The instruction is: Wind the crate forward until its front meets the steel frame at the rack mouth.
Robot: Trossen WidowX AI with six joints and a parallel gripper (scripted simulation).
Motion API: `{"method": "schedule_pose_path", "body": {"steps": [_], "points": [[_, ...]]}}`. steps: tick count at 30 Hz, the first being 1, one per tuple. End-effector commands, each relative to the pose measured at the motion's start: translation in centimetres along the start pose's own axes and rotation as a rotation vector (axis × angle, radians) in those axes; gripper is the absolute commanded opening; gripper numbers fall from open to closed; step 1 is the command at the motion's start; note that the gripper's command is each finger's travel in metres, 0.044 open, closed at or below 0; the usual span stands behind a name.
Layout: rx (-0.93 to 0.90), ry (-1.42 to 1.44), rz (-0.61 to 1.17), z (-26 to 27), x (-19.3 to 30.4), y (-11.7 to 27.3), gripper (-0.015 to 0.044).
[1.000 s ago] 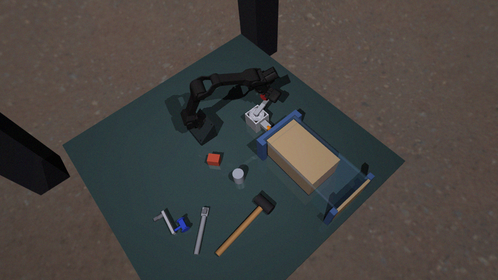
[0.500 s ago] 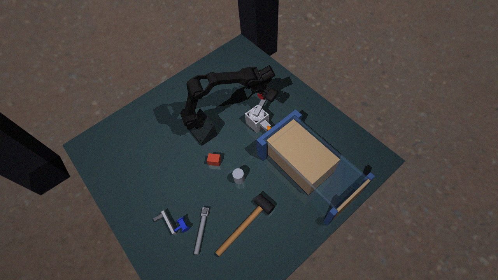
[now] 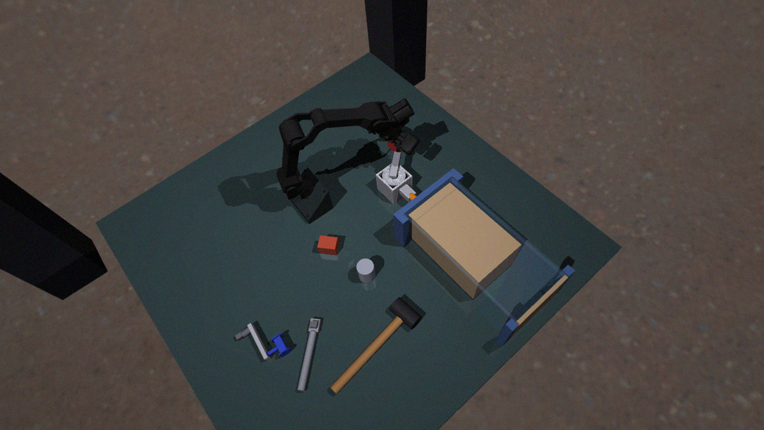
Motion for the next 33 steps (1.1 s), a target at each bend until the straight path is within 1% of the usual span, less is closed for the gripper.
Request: {"method": "schedule_pose_path", "body": {"steps": [1, 33], "points": [[-0.015, 0.001, 0.024, 0.8, 0.9, 0.1, 0.0], [-0.017, 0.001, 0.027, 2.6, 4.3, 1.5, 0.0]]}}
Point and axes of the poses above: the point midway between the two fingers, 35 mm back from their tips, its own y axis back along the fingers, its own z axis across the jaws, x = y × z, the point moved 5 cm from there along y, back along the fingers, and after that the axes turned 14 degrees about -y, right-handed, at the moved point
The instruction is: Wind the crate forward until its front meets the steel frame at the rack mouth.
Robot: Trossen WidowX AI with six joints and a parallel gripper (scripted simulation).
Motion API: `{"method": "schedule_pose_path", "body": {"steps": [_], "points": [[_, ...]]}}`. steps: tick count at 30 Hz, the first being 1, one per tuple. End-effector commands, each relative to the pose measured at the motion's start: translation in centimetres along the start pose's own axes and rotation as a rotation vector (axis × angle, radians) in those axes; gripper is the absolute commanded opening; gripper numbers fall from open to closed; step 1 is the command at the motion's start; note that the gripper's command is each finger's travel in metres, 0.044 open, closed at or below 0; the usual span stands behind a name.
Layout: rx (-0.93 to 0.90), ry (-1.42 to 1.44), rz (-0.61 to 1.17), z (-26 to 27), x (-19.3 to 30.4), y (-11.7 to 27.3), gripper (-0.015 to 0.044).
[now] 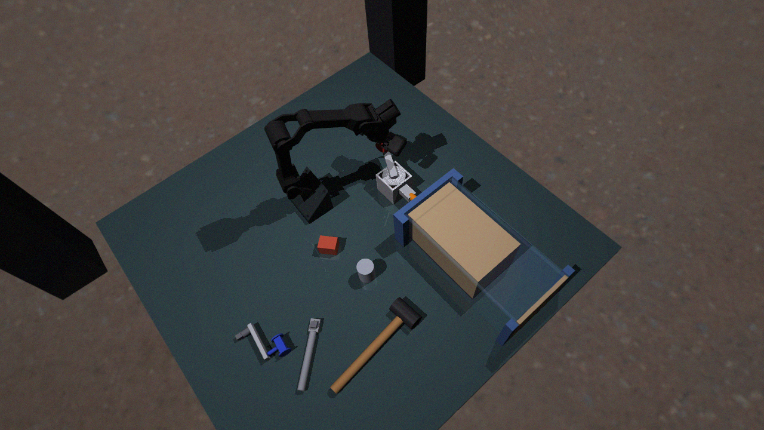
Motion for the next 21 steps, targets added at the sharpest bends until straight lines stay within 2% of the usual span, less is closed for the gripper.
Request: {"method": "schedule_pose_path", "body": {"steps": [1, 4, 21], "points": [[-0.007, -0.004, 0.03, 0.34, 1.18, 0.25, 0.0], [-0.003, 0.001, 0.006, 0.18, 0.44, 0.17, 0.0], [-0.003, 0.001, 0.006, 0.18, 0.46, 0.18, 0.044]]}}
Point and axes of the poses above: the point midway between the two fingers, 35 mm back from their tips, its own y axis back along the fingers, its own z axis across the jaws, x = y × z, the point moved 5 cm from there along y, back along the fingers, and after that the axes turned 14 degrees about -y, right-handed, at the moved point
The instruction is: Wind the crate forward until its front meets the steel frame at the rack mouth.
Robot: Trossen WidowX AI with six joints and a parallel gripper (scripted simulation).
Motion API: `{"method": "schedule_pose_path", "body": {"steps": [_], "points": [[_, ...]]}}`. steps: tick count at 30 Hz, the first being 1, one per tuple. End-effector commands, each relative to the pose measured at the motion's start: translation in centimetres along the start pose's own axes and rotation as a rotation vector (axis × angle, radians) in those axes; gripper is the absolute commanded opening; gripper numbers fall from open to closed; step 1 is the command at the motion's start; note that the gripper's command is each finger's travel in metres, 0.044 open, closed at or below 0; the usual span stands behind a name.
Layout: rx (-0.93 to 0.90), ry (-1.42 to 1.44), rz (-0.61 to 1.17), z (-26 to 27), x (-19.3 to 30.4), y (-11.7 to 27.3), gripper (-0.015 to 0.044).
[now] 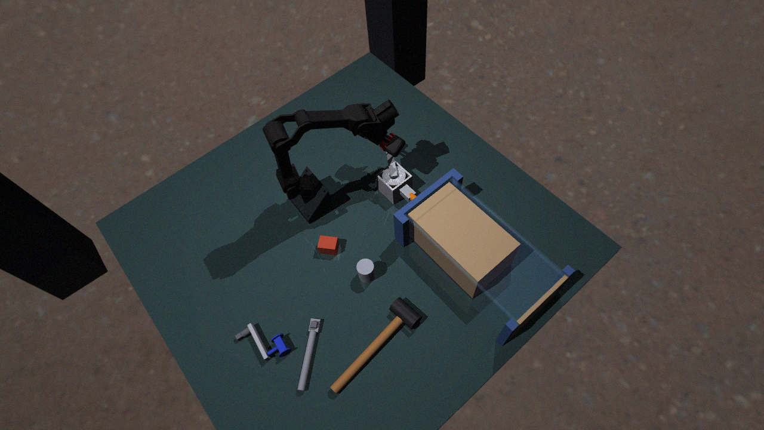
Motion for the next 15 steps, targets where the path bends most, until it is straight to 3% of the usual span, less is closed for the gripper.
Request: {"method": "schedule_pose_path", "body": {"steps": [1, 10, 15], "points": [[-0.004, 0.0, 0.0, 0.0, 0.0, 0.0, 0.044], [-0.001, 0.0, 0.0, 0.6, -2.7, 5.7, 0.044], [-0.001, 0.0, 0.0, 0.7, -2.8, 6.1, 0.044]]}}
Point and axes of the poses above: the point midway between the two fingers, 35 mm back from their tips, its own y axis back along the fingers, its own z axis across the jaws, x = y × z, the point moved 5 cm from there along y, back along the fingers, and after that the axes turned 14 degrees about -y, right-handed, at the moved point
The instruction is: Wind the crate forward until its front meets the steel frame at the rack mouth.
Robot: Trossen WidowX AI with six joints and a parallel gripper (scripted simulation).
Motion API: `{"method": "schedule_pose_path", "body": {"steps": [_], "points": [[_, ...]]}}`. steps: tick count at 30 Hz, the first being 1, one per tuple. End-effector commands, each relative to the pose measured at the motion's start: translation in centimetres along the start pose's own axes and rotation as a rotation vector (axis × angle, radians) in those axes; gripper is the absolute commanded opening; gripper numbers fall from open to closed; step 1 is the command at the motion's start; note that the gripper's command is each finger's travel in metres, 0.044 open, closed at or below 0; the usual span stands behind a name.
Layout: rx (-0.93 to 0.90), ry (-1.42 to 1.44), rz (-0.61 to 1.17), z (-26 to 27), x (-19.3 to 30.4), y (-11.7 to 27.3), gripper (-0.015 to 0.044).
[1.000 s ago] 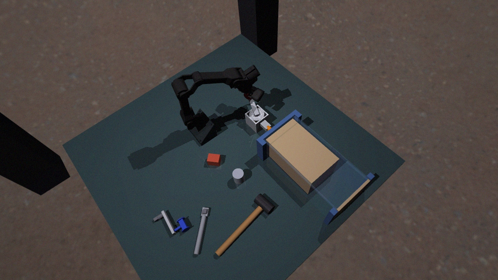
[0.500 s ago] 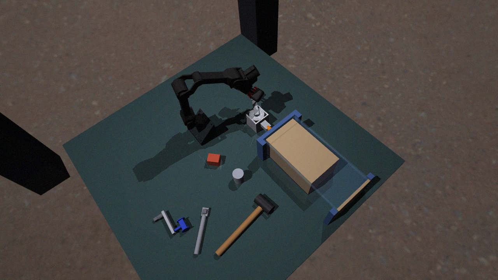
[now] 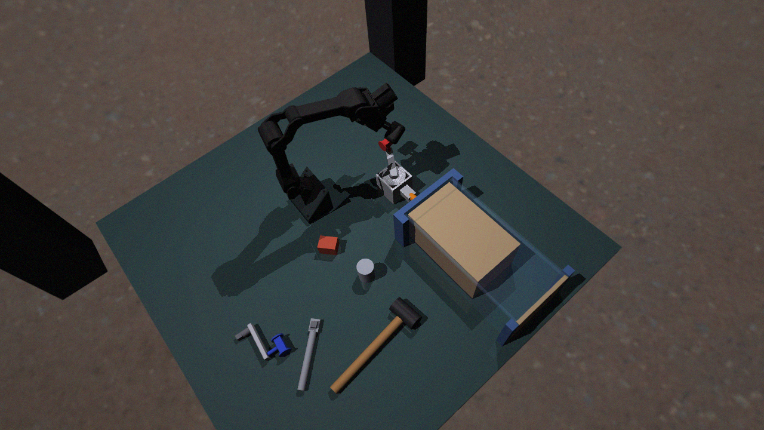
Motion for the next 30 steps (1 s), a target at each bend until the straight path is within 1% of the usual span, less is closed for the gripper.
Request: {"method": "schedule_pose_path", "body": {"steps": [1, 6, 8, 12, 18, 24, 30], "points": [[-0.005, -0.003, 0.007, 0.2, 0.1, 0.8, 0.044], [-0.006, -0.003, 0.01, 1.3, 1.1, 5.2, 0.044], [-0.006, -0.003, 0.011, 1.5, 1.4, 5.9, 0.044], [0.003, 0.001, 0.025, 0.8, 1.0, 5.5, 0.044], [0.032, 0.007, 0.166, -4.8, -0.5, 6.1, 0.044], [0.029, 0.029, 0.314, -10.4, -0.5, 6.2, 0.044], [0.027, 0.032, 0.331, -11.0, -0.4, 6.2, 0.044]]}}
Point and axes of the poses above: the point midway between the two fingers, 35 mm back from their tips, its own y axis back along the fingers, its own z axis across the jaws, x = y × z, the point moved 5 cm from there along y, back along the fingers, and after that the axes turned 14 degrees about -y, right-handed, at the moved point
